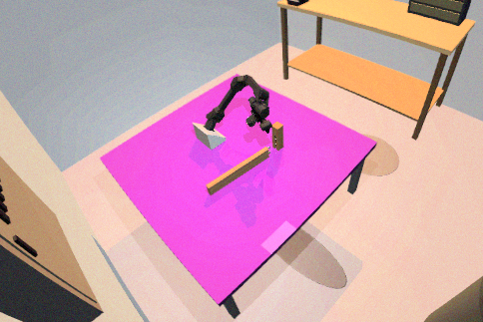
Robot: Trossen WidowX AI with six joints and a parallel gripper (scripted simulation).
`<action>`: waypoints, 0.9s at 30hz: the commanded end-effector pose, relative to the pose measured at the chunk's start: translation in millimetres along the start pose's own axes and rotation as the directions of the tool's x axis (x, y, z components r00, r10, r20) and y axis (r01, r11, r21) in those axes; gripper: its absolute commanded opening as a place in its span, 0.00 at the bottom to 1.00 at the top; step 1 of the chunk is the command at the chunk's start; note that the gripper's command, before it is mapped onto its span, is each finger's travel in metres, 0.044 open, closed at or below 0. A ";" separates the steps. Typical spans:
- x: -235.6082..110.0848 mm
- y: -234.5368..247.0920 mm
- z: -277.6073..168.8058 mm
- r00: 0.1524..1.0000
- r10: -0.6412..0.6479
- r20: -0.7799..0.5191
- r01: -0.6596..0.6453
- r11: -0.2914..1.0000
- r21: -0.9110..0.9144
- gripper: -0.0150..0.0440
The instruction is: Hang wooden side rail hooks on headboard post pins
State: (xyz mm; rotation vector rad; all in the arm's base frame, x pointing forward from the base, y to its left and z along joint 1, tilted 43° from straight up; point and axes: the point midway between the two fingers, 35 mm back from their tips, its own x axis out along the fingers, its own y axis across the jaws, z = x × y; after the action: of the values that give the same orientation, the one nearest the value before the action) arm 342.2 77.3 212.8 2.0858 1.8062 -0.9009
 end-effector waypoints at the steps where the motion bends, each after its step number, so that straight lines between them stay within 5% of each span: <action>1: -1.7 3.0 0.4 0.999 -0.040 0.027 0.041 0.998 -0.054 1.00; 27: 2.0 31.6 25.9 0.996 -0.036 0.087 0.048 0.989 -0.138 1.00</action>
State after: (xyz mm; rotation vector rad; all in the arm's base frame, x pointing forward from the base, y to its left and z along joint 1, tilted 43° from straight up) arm 349.7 71.8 207.7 1.9671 1.8365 -0.8479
